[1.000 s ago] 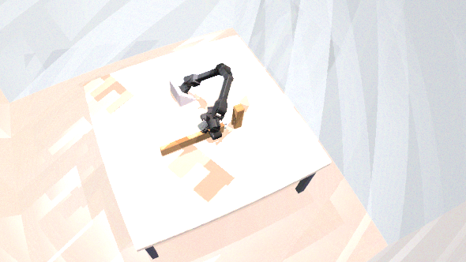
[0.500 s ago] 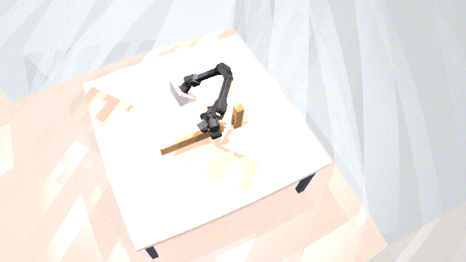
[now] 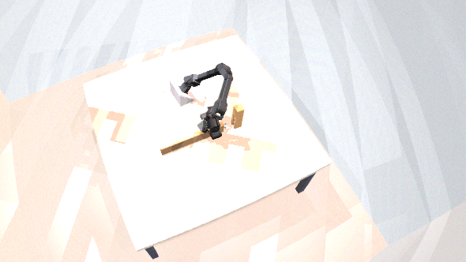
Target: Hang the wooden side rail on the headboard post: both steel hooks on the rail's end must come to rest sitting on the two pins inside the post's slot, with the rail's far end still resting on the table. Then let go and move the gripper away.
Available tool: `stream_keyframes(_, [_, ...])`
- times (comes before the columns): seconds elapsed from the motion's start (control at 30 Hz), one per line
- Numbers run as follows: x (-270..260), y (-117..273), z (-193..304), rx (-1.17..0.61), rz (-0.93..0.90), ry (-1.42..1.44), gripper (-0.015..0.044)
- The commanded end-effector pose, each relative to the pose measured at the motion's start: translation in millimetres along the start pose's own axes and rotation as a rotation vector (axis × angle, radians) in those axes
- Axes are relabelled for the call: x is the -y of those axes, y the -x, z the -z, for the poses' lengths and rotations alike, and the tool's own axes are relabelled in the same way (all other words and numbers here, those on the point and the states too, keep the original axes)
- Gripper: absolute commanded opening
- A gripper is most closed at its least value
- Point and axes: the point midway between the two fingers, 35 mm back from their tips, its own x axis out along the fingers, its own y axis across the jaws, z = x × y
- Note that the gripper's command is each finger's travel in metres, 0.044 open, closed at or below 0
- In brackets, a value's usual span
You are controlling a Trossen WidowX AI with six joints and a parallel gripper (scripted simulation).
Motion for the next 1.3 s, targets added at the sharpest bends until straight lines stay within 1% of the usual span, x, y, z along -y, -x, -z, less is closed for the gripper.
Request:
stream_keyframes(0.0, [0.1, 1.8, -0.3, -0.001, 0.002, -0.015, 0.0])
stream_keyframes(1.27, [0.1, 8.1, -0.3, -0.001, 0.002, -0.015, 0.0])
